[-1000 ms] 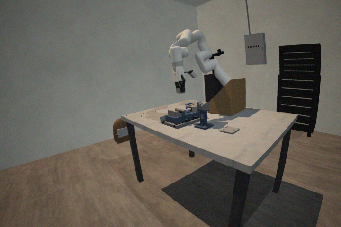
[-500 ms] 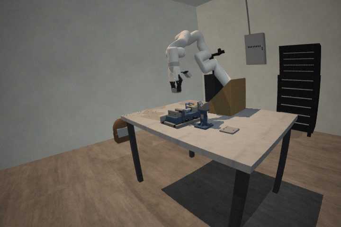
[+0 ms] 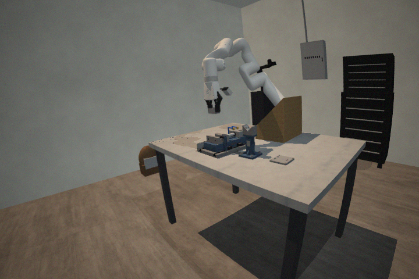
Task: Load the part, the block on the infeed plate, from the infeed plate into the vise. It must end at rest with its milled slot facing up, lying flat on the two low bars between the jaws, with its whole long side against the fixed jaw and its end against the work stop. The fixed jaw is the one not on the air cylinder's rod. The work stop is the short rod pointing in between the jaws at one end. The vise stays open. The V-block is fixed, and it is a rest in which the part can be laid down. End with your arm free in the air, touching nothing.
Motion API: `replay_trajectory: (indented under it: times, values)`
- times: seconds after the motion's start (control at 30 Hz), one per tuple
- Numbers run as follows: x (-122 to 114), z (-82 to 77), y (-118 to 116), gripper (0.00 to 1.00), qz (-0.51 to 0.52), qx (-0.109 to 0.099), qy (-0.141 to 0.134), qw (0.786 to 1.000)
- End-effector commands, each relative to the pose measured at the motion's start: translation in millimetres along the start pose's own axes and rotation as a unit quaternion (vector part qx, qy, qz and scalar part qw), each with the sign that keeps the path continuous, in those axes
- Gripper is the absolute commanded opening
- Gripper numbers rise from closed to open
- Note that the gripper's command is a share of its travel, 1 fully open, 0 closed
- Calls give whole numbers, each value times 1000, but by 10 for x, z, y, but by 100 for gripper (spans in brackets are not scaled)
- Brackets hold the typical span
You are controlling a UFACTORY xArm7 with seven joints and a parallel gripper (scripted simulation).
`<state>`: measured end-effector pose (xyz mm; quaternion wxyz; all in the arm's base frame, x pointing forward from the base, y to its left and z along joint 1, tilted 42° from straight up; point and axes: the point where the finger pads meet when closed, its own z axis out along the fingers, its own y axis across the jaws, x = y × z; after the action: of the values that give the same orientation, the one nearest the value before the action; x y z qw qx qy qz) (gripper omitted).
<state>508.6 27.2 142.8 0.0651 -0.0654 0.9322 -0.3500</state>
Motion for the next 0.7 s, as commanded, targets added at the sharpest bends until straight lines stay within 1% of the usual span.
replay_trajectory:
  times: [0.0, 0.67]
  values:
    - [-18, -20, -18, 0, -6, 0, -3, 1000]
    - [-24, -23, -53, 0, -13, 1, -3, 1000]
